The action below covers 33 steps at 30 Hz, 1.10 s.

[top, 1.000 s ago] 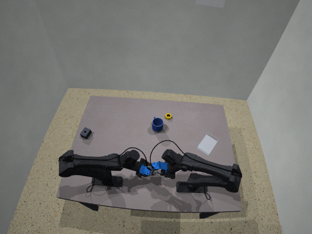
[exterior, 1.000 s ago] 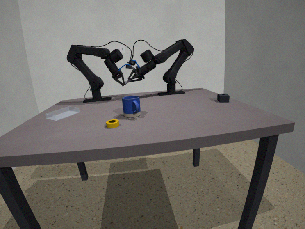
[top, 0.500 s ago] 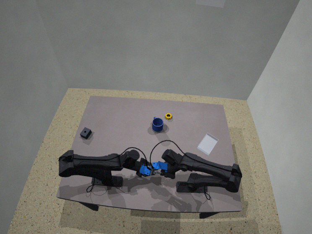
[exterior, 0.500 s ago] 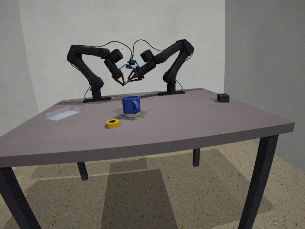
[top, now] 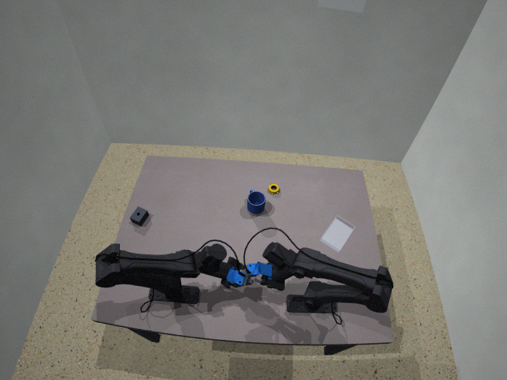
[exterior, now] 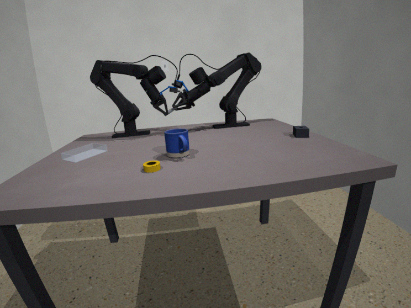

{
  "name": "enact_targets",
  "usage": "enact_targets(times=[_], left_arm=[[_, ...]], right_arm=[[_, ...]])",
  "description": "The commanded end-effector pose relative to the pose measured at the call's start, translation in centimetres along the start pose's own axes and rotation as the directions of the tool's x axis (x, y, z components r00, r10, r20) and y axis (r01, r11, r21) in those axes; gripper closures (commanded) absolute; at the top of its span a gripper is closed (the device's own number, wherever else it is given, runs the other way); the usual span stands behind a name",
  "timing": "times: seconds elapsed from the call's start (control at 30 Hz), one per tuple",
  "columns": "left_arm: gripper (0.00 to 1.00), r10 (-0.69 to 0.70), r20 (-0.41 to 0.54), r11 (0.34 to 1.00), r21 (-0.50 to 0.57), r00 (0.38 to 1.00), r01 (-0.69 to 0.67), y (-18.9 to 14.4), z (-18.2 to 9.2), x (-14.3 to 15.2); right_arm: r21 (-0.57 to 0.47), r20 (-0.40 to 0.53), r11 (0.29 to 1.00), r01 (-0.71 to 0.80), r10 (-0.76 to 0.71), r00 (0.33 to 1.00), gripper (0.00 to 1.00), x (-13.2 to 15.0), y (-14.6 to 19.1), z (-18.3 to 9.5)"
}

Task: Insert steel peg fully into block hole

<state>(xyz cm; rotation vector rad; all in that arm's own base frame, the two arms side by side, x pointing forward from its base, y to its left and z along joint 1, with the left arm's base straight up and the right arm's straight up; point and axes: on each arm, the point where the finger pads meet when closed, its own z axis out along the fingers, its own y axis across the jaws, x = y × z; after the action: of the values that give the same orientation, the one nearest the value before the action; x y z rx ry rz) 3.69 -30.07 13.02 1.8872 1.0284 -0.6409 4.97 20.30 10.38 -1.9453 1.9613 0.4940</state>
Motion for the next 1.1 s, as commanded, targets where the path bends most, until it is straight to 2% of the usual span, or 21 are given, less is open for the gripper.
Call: enact_targets(times=[0.0,0.87,0.9,1.07], left_arm=[[0.57,-0.006,0.003,1.000,0.005,1.000,0.006,-0.26,0.26,-0.04],[0.57,-0.006,0.003,1.000,0.005,1.000,0.006,-0.33,0.23,-0.06],[0.69,-0.003,0.007,1.000,0.002,1.000,0.003,-0.18,0.15,-0.22],[0.76,0.005,0.017,1.000,-0.009,1.000,-0.005,0.28,-0.09,-0.68]], right_arm=[[0.011,0.045,1.000,0.010,-0.010,0.999,1.00,-1.15,-0.16,-0.42],[0.011,0.045,1.000,0.010,-0.010,0.999,1.00,-1.15,-0.16,-0.42],[0.011,0.045,1.000,0.010,-0.010,0.999,1.00,-1.15,-0.16,-0.42],[0.011,0.045,1.000,0.010,-0.010,0.999,1.00,-1.15,-0.16,-0.42]])
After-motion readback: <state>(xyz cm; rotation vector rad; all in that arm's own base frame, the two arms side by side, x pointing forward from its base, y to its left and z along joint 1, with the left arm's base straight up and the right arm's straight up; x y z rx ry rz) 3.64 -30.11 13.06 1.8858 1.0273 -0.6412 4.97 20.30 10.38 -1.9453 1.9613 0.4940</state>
